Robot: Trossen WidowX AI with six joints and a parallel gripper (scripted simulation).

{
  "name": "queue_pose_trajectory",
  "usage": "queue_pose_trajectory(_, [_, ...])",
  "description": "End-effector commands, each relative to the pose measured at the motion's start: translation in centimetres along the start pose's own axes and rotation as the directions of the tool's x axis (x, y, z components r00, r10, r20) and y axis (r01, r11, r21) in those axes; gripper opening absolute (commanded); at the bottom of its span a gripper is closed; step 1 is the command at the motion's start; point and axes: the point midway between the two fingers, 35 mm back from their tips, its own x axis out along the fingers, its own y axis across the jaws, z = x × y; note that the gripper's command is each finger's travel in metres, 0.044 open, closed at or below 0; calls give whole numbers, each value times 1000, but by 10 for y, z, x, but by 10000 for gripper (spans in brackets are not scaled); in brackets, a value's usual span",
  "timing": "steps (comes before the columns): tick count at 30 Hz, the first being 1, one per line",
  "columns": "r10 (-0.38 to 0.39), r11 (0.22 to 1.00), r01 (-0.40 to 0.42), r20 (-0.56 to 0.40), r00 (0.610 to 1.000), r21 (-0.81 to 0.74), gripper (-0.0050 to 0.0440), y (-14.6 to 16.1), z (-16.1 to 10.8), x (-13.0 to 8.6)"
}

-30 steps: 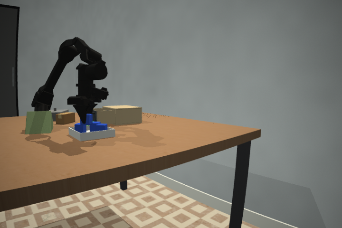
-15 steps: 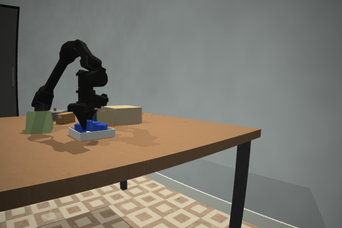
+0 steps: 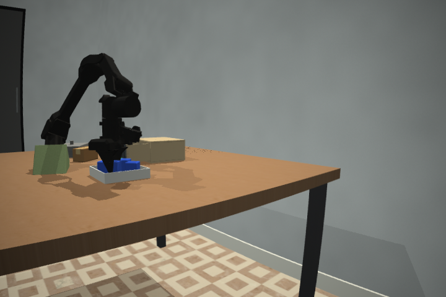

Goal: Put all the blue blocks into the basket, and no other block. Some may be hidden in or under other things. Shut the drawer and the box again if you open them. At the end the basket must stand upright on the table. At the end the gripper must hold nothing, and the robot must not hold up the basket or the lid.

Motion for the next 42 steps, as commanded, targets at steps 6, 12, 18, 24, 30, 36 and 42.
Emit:
queue_pose_trajectory(6, [11, 1000, -11, -9, 1000, 7, 0, 1, -3, 8])
queue_pose_trajectory(12, [11, 1000, -11, -9, 1000, 7, 244, 1, -3, 8])
queue_pose_trajectory(18, [11, 1000, -11, -9, 1000, 7, 244, 1, -3, 8])
queue_pose_trajectory(24, [11, 1000, -11, -9, 1000, 7, 244, 1, -3, -19])
queue_pose_trajectory(30, [11, 1000, -11, -9, 1000, 7, 244, 0, -2, -59])
queue_pose_trajectory(36, [11, 1000, -11, -9, 1000, 7, 244, 0, -2, -85])
queue_pose_trajectory(42, [11, 1000, -11, -9, 1000, 7, 244, -1, -2, -112])
